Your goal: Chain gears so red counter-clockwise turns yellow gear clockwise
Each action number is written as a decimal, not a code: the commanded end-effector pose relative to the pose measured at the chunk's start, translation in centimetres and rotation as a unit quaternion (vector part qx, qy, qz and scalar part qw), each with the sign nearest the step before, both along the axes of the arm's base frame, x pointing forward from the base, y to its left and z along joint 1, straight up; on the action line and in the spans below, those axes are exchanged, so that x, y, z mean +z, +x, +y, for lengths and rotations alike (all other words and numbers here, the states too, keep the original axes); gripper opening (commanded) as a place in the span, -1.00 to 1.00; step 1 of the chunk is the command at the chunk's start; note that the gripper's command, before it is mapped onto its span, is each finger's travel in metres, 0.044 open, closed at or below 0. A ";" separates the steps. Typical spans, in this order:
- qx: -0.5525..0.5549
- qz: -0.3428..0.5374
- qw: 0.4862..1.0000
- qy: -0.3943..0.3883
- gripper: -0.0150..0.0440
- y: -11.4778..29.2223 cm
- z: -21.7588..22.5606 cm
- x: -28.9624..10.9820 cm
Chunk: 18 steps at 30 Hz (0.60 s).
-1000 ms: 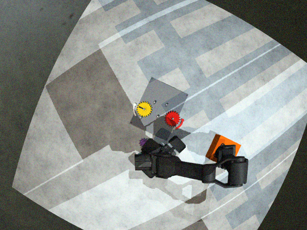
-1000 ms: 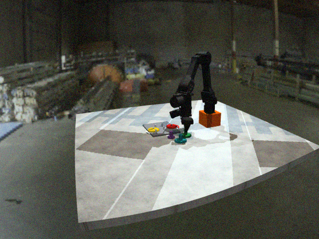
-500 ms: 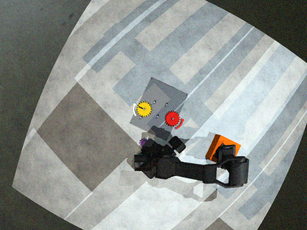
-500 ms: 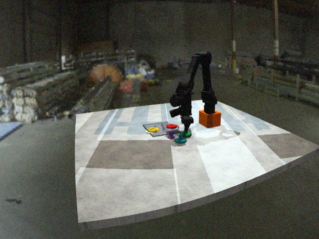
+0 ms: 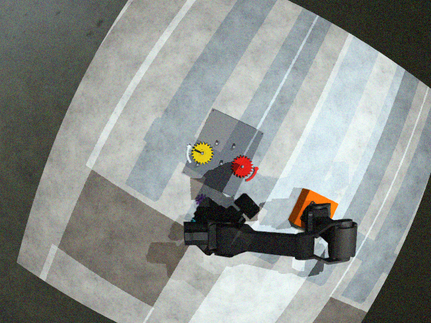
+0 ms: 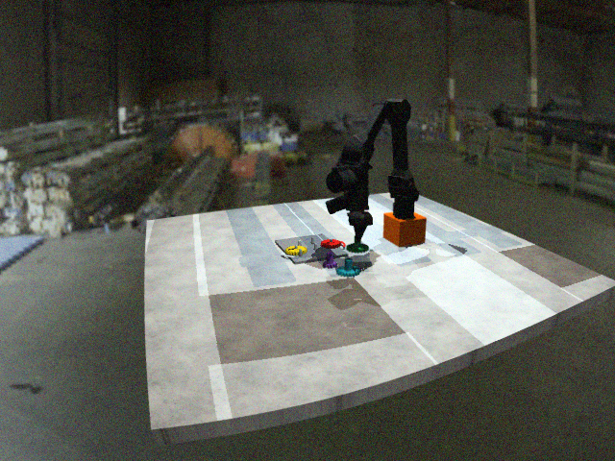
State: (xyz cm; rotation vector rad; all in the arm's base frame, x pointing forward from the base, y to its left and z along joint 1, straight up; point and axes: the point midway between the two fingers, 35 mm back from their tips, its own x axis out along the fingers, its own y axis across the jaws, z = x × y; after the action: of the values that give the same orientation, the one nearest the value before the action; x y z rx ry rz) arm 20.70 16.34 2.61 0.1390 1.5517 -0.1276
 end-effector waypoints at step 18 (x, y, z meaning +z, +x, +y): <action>-0.001 -0.004 1.000 0.001 -0.49 -0.3 0.3 6.4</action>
State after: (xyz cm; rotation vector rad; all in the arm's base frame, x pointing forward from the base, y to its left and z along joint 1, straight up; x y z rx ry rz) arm 20.40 16.66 7.70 0.1391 1.5518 -0.1274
